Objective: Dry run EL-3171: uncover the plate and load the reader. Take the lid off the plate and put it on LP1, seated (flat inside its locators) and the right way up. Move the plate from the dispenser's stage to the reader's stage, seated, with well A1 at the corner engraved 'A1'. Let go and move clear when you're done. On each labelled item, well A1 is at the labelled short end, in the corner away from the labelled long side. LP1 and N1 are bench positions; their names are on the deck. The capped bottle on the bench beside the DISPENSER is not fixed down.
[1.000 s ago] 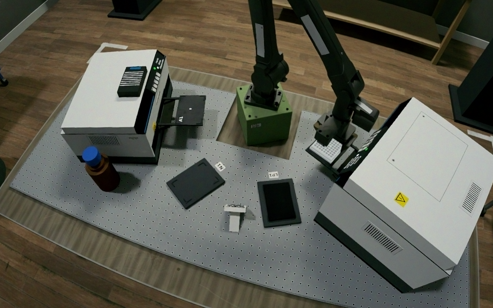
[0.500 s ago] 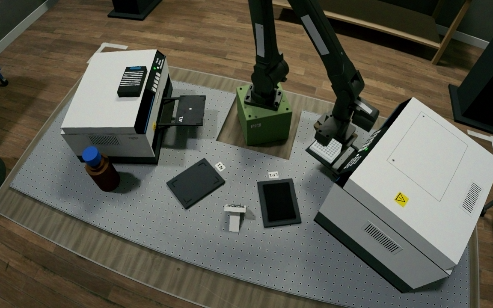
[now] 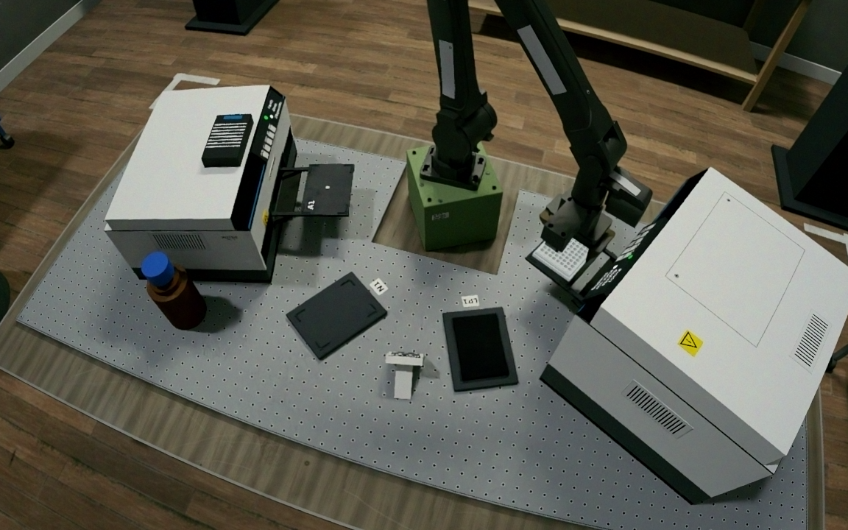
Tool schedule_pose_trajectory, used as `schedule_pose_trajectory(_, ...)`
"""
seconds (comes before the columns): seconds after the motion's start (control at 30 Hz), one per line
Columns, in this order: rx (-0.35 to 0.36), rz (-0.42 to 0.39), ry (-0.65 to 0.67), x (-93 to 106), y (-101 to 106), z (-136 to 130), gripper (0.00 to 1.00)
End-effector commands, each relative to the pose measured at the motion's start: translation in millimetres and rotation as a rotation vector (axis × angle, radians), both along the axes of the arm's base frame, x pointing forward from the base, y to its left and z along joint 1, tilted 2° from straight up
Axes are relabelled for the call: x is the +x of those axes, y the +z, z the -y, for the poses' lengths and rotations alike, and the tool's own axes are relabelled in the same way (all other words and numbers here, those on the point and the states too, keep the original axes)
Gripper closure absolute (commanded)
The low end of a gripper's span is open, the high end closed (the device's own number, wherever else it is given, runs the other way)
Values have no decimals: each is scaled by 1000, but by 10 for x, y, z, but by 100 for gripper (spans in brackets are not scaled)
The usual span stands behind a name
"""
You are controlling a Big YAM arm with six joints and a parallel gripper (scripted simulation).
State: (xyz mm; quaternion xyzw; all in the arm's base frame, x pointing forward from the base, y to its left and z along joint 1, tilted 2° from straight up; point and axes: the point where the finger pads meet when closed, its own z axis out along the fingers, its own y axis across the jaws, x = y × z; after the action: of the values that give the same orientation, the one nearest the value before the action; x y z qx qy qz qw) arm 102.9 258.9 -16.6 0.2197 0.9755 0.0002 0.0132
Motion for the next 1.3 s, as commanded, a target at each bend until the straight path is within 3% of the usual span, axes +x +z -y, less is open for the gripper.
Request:
schedule_pose_trajectory(0.0, 27, 12, -4, 52, 72, -169, 14)
schedule_pose_trajectory(1.27, 21, 11, -5, 47, 36, -138, 14)
